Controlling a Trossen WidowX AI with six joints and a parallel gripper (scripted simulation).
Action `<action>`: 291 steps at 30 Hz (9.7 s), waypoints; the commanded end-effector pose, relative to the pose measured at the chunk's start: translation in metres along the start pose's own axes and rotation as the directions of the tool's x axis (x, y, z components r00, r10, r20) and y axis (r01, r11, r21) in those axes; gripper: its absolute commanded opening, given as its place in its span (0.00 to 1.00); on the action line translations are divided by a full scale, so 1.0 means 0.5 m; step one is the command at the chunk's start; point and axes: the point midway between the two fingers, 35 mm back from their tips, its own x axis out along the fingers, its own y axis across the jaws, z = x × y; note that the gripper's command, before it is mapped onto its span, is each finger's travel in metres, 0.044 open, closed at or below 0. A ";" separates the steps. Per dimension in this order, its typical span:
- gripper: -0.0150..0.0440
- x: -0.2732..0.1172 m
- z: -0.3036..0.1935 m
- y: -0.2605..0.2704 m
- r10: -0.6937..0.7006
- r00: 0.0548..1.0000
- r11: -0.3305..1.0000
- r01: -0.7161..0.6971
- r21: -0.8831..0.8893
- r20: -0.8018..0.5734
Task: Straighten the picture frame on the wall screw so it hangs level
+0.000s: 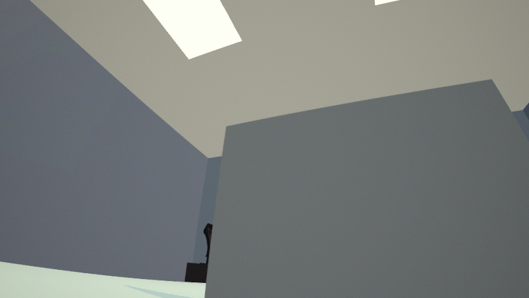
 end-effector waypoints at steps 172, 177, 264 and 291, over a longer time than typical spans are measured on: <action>0.69 0.380 -0.017 -0.064 0.027 0.999 0.976 -0.019 0.216 -0.033; 0.69 0.380 -0.018 -0.064 0.027 0.999 0.976 -0.019 0.216 -0.033; 0.25 0.379 -0.012 -0.043 0.027 0.999 0.976 -0.019 0.215 -0.033; 0.25 0.380 -0.011 -0.049 0.027 0.999 0.976 -0.019 0.215 -0.033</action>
